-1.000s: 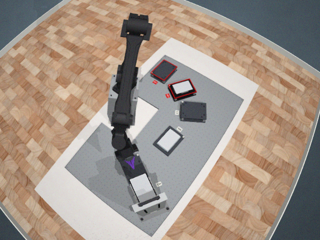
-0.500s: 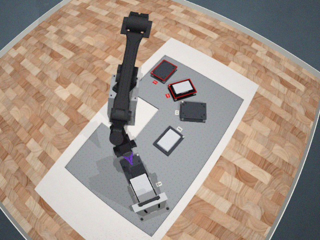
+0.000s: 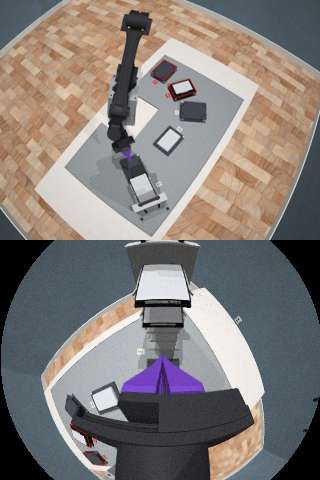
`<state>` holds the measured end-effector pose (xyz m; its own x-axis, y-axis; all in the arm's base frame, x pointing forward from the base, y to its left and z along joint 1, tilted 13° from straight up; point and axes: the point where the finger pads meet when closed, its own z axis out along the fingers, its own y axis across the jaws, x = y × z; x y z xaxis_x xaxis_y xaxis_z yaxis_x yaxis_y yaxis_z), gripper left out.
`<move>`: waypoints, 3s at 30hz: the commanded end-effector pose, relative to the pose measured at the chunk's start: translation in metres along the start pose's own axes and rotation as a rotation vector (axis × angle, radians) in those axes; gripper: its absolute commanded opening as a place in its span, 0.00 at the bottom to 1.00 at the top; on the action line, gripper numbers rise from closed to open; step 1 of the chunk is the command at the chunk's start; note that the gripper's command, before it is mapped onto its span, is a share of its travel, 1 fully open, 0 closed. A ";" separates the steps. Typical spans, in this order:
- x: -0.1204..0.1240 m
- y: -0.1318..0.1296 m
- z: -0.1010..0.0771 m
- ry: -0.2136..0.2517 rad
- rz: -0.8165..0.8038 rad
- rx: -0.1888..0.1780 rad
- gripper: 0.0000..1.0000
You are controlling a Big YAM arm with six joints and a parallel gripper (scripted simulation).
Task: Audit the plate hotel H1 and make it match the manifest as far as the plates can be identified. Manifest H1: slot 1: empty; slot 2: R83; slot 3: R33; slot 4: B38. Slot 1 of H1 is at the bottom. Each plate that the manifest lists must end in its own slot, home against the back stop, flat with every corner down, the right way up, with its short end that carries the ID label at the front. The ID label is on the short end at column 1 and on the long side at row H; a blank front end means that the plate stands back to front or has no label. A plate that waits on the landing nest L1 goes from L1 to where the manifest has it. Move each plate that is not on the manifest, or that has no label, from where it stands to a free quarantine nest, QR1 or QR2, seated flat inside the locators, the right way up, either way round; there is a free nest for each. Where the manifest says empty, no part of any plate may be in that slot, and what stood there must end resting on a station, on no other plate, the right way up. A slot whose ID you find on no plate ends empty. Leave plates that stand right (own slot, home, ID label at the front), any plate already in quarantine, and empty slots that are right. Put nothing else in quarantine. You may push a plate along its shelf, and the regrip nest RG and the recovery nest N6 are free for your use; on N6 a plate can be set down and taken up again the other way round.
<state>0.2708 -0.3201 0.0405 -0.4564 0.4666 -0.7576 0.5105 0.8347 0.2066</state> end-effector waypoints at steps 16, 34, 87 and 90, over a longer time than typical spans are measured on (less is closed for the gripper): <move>0.017 0.002 -0.004 -0.012 -0.012 0.000 0.00; 0.050 0.002 0.025 -0.010 -0.006 -0.001 0.00; 0.067 0.123 0.039 0.096 0.205 0.076 0.00; 0.068 0.134 0.038 0.120 0.246 0.091 0.00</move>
<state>0.3176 -0.1866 -0.0231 -0.4536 0.6414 -0.6188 0.6541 0.7112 0.2577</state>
